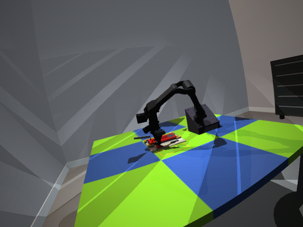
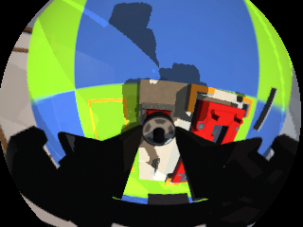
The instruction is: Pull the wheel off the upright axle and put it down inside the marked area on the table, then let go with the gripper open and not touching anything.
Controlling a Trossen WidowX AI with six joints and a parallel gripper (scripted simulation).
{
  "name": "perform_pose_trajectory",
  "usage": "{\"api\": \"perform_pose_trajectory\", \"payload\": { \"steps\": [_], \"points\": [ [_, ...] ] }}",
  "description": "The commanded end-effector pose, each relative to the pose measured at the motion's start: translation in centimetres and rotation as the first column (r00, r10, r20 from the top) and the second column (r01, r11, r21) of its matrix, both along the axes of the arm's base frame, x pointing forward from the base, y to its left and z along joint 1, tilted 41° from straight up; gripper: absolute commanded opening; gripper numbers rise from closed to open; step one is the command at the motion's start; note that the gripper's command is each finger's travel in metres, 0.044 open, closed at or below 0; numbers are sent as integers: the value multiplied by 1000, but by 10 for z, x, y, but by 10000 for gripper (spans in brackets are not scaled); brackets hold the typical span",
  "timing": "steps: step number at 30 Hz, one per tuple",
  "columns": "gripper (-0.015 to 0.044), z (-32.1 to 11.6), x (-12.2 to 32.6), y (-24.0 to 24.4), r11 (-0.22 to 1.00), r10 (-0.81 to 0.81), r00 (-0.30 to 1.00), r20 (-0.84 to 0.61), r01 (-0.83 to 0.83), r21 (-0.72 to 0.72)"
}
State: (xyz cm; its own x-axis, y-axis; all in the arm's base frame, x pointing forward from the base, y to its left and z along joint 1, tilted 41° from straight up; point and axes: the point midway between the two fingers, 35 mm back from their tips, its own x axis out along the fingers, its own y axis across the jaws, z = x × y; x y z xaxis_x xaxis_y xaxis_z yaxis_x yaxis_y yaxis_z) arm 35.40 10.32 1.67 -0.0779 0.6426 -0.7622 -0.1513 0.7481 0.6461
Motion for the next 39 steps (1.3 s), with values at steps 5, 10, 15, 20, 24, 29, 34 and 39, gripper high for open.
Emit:
{"api": "perform_pose_trajectory", "payload": {
  "steps": [5, 10, 15, 20, 24, 29, 34, 39],
  "points": [
    [4, 1, 0, -1, 1000, 1, 1000, 0, -1, 0],
    [0, 2, 0, -2, 1000, 1, 1000, 0, -1, 0],
    [0, 3, 0, -3, 1000, 1, 1000, 0, -1, 0],
    [0, 5, 1, -4, 1000, 1, 1000, 0, -1, 0],
    [0, 6, 1, -5, 1000, 1, 1000, 0, -1, 1],
    [0, 7, 1, -6, 1000, 0, 1000, 0, 0, 1],
    [0, 8, 1, -7, 1000, 0, 1000, 0, 0, 1],
    [0, 9, 1, -8, 1000, 0, 1000, 0, 0, 1]
  ]
}}
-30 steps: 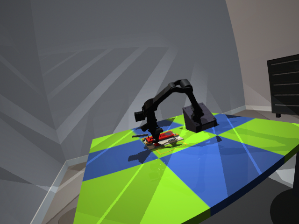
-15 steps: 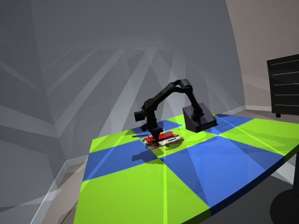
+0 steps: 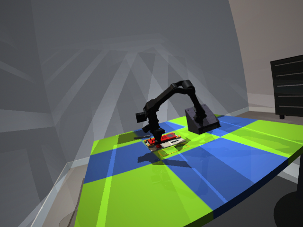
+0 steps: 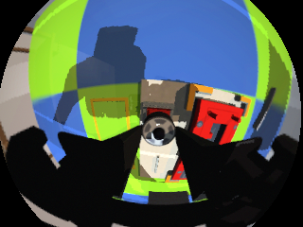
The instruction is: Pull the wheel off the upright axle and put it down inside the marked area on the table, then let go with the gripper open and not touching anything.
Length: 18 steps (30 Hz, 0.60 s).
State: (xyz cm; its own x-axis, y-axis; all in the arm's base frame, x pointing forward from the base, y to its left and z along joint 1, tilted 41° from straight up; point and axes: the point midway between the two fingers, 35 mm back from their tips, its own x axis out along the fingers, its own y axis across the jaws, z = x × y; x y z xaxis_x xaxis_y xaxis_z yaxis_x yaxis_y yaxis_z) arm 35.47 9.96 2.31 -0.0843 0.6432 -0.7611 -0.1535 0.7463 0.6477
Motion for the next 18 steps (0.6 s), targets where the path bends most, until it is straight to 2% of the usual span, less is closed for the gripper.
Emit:
{"api": "perform_pose_trajectory", "payload": {
  "steps": [1, 18],
  "points": [
    [0, 3, 1, -5, 1000, -6, 1000, 3, 6, 0],
    [0, 7, 1, -8, 1000, -7, 1000, 3, 7, 0]
  ]
}}
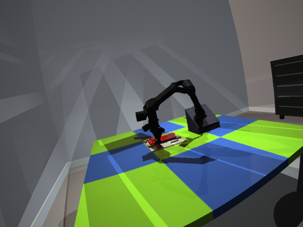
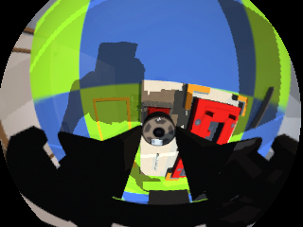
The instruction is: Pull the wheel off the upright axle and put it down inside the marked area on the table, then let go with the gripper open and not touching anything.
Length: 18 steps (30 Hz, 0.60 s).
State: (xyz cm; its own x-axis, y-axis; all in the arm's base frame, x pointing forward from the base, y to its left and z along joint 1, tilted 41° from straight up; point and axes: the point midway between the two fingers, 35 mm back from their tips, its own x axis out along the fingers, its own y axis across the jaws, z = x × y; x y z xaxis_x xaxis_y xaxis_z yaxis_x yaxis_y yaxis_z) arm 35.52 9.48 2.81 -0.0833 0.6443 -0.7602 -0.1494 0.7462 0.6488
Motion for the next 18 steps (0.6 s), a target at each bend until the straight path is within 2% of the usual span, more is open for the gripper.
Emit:
{"api": "perform_pose_trajectory", "payload": {
  "steps": [1, 18],
  "points": [
    [0, 2, 1, -4, 1000, -3, 1000, 5, 3, -1],
    [0, 7, 1, -7, 1000, -4, 1000, 4, 4, 0]
  ]
}}
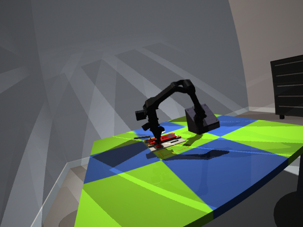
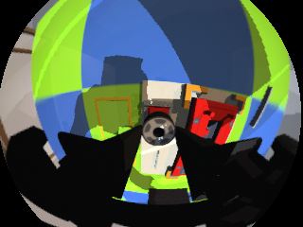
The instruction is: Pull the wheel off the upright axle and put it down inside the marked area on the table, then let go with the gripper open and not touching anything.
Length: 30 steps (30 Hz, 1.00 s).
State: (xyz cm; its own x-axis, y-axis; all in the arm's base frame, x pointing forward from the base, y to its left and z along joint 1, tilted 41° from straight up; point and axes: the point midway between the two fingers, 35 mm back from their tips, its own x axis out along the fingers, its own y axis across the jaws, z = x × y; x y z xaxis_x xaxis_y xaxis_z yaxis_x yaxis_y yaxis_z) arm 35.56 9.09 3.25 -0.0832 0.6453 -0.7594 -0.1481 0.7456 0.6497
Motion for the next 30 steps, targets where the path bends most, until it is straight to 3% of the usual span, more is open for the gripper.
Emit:
{"api": "perform_pose_trajectory", "payload": {
  "steps": [1, 30],
  "points": [
    [0, 2, 1, -4, 1000, -3, 1000, 5, 3, -1],
    [0, 10, 1, -10, 1000, -5, 1000, 4, 5, 0]
  ]
}}
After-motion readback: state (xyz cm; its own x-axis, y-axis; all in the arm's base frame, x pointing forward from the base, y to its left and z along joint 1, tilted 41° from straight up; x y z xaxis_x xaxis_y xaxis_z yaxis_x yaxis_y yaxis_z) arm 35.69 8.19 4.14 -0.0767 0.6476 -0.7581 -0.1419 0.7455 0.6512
